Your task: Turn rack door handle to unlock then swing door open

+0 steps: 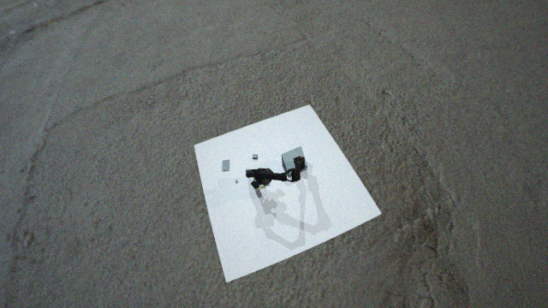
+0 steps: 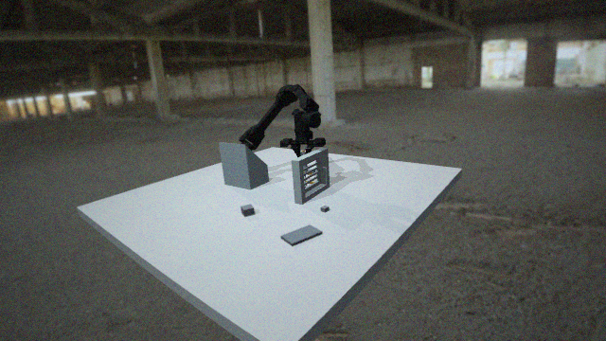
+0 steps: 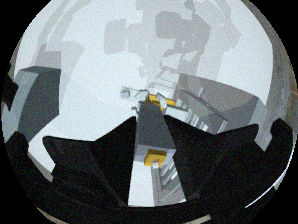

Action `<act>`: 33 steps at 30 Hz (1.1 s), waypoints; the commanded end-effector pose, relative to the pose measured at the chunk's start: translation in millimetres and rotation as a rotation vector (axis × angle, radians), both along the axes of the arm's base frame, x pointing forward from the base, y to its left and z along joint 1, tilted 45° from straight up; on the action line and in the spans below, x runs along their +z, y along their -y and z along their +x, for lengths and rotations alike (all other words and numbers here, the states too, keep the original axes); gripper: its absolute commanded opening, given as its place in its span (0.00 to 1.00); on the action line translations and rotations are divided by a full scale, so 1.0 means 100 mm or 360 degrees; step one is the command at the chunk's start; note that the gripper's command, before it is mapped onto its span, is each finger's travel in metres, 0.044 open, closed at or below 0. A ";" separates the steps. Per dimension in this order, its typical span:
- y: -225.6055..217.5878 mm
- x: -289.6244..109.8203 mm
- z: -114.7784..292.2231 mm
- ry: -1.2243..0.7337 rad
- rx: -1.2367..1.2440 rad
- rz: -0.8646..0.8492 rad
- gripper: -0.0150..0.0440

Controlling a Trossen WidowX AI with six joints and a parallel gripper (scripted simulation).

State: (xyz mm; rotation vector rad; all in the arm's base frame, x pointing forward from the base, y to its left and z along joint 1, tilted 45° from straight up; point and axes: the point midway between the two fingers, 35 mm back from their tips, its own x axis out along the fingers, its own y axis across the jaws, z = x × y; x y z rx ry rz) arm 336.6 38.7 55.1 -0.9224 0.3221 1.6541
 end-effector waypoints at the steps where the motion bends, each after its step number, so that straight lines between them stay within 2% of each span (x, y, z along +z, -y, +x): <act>1: -0.01 0.00 0.01 0.0049 0.0038 0.0001 0.27; 15: -0.01 0.00 0.01 0.0049 0.0038 0.0001 0.27; 25: -0.01 0.00 0.01 0.0049 0.0038 0.0001 0.71; 28: -0.01 0.00 0.01 0.0012 0.0001 -0.0001 0.73; 33: 0.00 -0.01 0.01 -0.0258 -0.0273 -0.0015 0.73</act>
